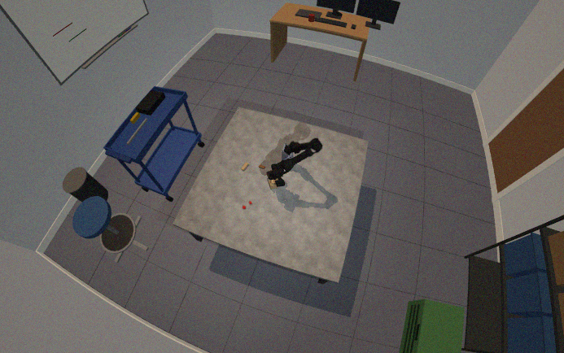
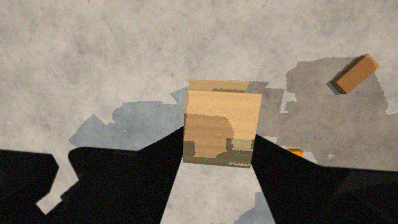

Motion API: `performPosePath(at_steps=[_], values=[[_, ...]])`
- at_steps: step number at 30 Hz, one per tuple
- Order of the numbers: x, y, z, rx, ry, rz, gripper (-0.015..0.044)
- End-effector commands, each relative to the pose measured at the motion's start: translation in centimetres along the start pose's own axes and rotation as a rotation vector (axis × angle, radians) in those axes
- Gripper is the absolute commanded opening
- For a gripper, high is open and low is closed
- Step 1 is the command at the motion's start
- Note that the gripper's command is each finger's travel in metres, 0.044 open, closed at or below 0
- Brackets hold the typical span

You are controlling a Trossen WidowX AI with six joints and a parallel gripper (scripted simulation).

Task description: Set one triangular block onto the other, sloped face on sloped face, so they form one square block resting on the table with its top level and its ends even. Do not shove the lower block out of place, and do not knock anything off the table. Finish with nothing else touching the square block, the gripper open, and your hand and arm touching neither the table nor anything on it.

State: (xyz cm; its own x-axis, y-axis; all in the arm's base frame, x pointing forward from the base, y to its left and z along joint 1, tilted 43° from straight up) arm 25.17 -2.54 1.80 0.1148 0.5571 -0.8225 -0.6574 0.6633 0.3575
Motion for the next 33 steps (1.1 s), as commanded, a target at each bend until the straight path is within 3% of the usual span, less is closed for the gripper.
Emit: performPosePath(at_steps=[1, 33], values=[[0.0, 0.0, 0.1, 0.005, -0.007, 0.001, 0.0], [1.5, -0.3, 0.1, 0.007, -0.01, 0.002, 0.0]])
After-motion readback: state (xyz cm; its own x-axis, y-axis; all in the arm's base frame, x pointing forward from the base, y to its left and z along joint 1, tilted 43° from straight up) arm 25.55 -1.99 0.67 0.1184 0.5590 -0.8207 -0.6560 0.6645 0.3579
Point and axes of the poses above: the point midway between the two fingers, 35 mm back from their tips, its own x axis out along the fingers, its own z axis across the jaws, y = z × x, the point moved 6 cm from there along -x, back along the fingers, and after that the axes turned 12 degrees about -x, right-handed, at the moved point
